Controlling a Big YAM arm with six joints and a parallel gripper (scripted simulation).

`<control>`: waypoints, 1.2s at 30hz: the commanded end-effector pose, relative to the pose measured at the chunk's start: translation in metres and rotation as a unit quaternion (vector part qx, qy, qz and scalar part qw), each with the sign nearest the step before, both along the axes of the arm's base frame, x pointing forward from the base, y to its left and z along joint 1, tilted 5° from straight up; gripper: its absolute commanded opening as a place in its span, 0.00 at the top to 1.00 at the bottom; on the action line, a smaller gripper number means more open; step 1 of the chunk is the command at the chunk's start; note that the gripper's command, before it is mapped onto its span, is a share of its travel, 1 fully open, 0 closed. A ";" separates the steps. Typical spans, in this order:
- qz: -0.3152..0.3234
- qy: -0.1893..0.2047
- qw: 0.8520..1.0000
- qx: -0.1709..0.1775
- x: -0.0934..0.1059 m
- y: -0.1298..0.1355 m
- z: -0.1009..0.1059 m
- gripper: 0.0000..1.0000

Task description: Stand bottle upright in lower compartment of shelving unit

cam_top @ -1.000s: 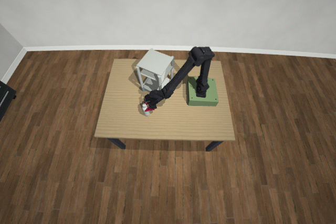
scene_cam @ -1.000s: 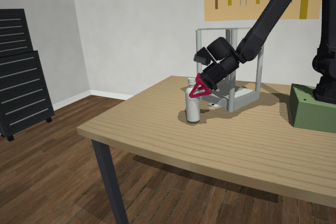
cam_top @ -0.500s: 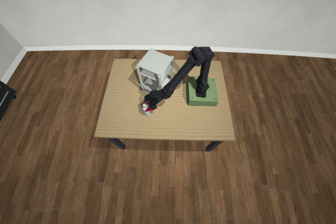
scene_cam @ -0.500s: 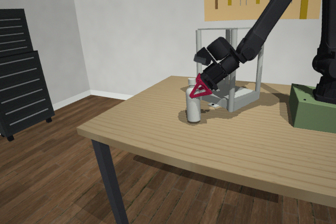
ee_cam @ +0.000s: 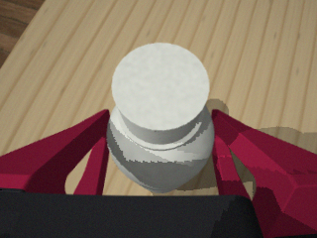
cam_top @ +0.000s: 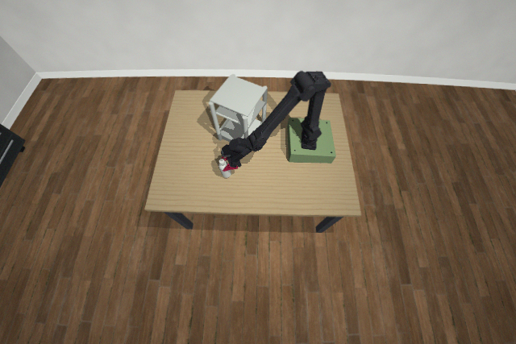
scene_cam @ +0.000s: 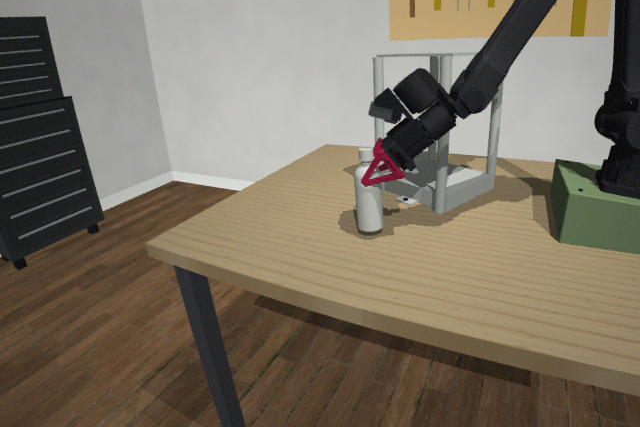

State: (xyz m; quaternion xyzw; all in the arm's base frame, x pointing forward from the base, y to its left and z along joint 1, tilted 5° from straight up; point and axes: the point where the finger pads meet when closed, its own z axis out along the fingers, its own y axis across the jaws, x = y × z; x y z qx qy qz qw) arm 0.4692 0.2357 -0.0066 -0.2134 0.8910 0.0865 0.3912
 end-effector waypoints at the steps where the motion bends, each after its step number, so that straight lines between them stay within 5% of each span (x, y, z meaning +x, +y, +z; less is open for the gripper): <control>1: 0.003 -0.058 0.998 0.034 0.037 0.028 0.052 0.59; 36: 0.004 -0.060 0.998 0.034 0.047 0.033 0.061 0.59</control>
